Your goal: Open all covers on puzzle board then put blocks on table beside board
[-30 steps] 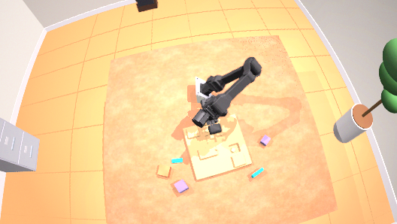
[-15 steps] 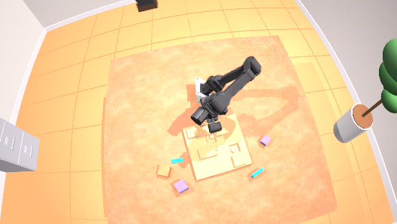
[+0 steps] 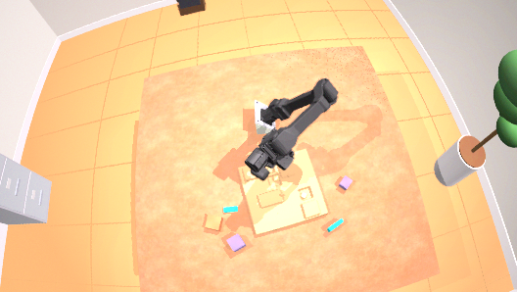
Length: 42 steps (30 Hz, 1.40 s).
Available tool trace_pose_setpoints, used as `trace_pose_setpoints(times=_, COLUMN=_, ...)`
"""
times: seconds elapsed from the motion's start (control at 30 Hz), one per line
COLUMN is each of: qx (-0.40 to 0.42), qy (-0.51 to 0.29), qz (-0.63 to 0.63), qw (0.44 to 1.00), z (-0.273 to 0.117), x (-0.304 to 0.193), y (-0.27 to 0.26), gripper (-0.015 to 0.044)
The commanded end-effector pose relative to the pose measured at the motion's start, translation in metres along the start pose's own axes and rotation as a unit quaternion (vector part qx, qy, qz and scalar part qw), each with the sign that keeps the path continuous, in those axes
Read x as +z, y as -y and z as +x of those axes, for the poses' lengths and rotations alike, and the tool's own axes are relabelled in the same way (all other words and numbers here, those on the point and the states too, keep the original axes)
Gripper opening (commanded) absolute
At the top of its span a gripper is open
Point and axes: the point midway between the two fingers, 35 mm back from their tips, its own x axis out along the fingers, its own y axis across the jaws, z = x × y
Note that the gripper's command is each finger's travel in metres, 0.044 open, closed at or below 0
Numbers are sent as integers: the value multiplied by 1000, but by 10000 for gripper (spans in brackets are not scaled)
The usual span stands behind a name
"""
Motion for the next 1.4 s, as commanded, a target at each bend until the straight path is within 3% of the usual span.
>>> trace_pose_setpoints(times=0.0, qx=-1, qy=3, qz=325, qw=946, z=-6, x=8, y=33, gripper=0)
trace_pose_setpoints(times=0.27, qx=-1, qy=4, qz=613, qw=790, z=-8, x=14, y=65, gripper=0)
trace_pose_setpoints(times=0.77, qx=0, qy=5, qz=901, qw=434, z=-7, x=18, y=105, gripper=0)
trace_pose_setpoints(times=1.37, qx=0, qy=5, qz=907, qw=421, z=-7, x=18, y=106, gripper=0)
